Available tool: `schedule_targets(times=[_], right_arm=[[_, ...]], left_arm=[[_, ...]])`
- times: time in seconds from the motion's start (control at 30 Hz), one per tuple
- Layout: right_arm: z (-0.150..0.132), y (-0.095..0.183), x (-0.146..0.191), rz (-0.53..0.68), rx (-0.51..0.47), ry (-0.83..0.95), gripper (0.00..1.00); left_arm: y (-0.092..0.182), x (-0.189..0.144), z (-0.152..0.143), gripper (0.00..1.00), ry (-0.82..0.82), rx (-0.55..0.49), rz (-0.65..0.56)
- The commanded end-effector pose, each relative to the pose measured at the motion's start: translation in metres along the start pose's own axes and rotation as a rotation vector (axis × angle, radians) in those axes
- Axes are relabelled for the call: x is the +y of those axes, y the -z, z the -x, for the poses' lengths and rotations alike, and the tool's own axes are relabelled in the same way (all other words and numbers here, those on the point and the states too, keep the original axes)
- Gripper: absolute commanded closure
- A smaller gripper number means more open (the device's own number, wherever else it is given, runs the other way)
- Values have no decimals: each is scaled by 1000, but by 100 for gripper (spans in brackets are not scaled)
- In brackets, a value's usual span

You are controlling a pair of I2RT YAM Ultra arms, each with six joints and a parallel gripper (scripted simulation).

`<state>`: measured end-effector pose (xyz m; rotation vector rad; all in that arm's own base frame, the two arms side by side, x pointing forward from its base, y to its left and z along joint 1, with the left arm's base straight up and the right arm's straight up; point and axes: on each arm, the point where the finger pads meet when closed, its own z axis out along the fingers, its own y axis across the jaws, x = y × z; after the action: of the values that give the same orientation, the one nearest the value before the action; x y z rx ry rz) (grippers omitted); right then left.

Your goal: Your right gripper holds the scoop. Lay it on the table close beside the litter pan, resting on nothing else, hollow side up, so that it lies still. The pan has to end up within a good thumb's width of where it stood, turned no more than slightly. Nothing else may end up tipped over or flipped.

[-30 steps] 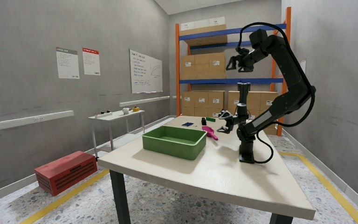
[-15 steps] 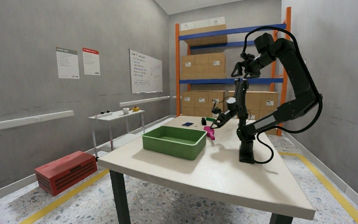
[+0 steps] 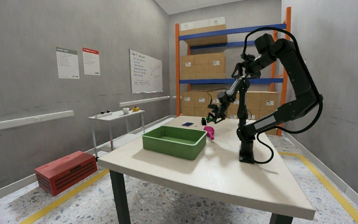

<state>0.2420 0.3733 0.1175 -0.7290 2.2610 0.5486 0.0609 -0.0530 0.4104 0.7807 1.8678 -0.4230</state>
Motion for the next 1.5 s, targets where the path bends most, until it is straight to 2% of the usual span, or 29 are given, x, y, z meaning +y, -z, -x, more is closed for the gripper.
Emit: schedule_targets(times=[0.0,0.37,0.53,0.9,0.93,1.1,1.23,1.33,1.47], right_arm=[[-12,17,-5,38,189,179,0],[-7,47,-26,78,240,254,0],[1,48,-29,63,210,237,0],[1,48,-27,68,211,242,0],[-7,44,-29,64,231,241,0],[-7,44,-29,64,231,241,0],[-7,50,-28,62,246,242,0],[-11,59,-29,56,291,242,0],[9,77,-21,55,303,240,0]], left_arm=[[0,-2,-9,0,-3,20,-7],[0,-1,-6,0,-1,19,-3],[0,-1,-6,0,-1,19,-3],[0,-1,-6,0,-1,19,-3],[0,-1,-6,0,-1,19,-3],[0,-1,-6,0,-1,19,-3],[0,-1,-6,0,-1,19,-3],[0,-1,-6,0,-1,19,-3],[0,-1,-6,0,-1,19,-3]])
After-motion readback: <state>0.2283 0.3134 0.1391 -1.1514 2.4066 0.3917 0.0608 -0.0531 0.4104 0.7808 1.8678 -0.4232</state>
